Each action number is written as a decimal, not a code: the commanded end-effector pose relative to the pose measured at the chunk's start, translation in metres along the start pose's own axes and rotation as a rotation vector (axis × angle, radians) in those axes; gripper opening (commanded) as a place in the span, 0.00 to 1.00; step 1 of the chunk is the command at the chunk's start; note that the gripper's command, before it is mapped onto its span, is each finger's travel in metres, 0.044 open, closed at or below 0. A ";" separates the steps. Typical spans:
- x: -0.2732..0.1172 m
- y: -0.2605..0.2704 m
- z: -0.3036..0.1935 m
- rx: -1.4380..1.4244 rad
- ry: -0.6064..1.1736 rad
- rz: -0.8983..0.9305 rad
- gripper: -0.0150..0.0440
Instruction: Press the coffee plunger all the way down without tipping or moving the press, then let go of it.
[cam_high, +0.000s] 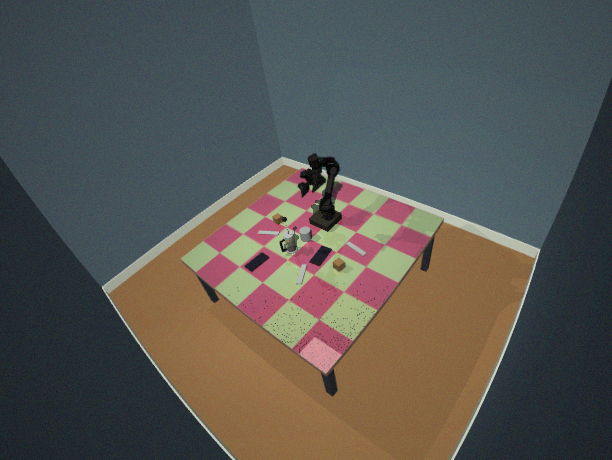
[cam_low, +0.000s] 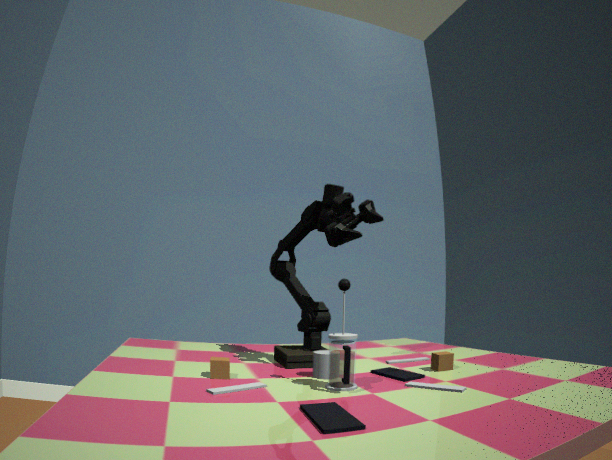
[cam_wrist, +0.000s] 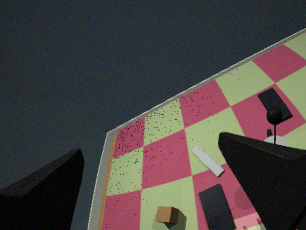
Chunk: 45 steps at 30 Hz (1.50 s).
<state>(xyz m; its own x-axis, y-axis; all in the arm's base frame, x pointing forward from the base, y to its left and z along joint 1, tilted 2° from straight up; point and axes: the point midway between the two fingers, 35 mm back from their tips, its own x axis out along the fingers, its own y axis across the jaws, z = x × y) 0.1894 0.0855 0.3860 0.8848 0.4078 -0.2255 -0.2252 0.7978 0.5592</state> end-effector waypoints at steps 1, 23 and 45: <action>0.031 -0.071 0.011 -0.247 0.013 -0.292 1.00; 0.060 -0.170 -0.024 -0.426 0.094 -0.505 1.00; 0.089 -0.185 -0.023 -0.427 0.092 -0.503 1.00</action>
<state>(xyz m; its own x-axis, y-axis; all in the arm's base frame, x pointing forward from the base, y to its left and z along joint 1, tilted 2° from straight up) 0.2952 -0.0153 0.2483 0.8918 -0.0359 -0.4510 0.0457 0.9989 0.0110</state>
